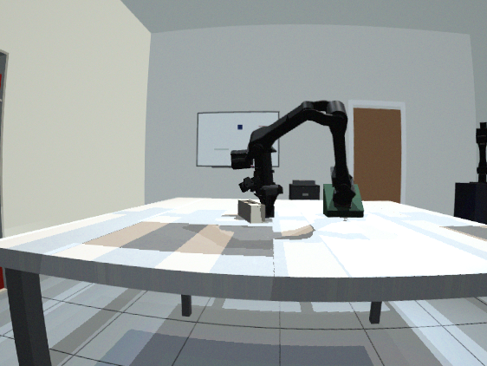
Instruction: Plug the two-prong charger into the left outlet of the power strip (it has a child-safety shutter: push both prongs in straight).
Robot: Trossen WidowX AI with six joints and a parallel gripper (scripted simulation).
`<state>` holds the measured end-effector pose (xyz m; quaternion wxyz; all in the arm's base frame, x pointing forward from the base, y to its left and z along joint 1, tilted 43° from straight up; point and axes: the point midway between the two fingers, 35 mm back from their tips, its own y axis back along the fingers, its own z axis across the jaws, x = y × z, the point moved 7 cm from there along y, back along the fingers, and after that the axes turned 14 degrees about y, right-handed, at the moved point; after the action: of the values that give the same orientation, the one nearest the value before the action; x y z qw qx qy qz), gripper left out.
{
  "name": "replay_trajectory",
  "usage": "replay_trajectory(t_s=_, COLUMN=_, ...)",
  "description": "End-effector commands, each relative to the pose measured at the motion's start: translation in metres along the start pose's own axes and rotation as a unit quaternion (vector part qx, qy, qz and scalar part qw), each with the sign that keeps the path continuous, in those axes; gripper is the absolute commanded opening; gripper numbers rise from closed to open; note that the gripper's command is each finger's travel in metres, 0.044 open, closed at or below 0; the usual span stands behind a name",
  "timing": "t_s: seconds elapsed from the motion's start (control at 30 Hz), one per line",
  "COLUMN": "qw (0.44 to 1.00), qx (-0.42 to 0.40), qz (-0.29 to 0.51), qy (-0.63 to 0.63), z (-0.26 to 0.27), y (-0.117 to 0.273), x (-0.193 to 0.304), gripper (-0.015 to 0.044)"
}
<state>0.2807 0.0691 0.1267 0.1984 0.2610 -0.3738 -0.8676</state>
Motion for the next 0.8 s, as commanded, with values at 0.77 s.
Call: replay_trajectory(t_s=0.77, qw=1.0, qx=0.0, qz=-0.009, qy=0.008, z=-0.0003, y=0.0035, x=-0.0059, gripper=0.0)
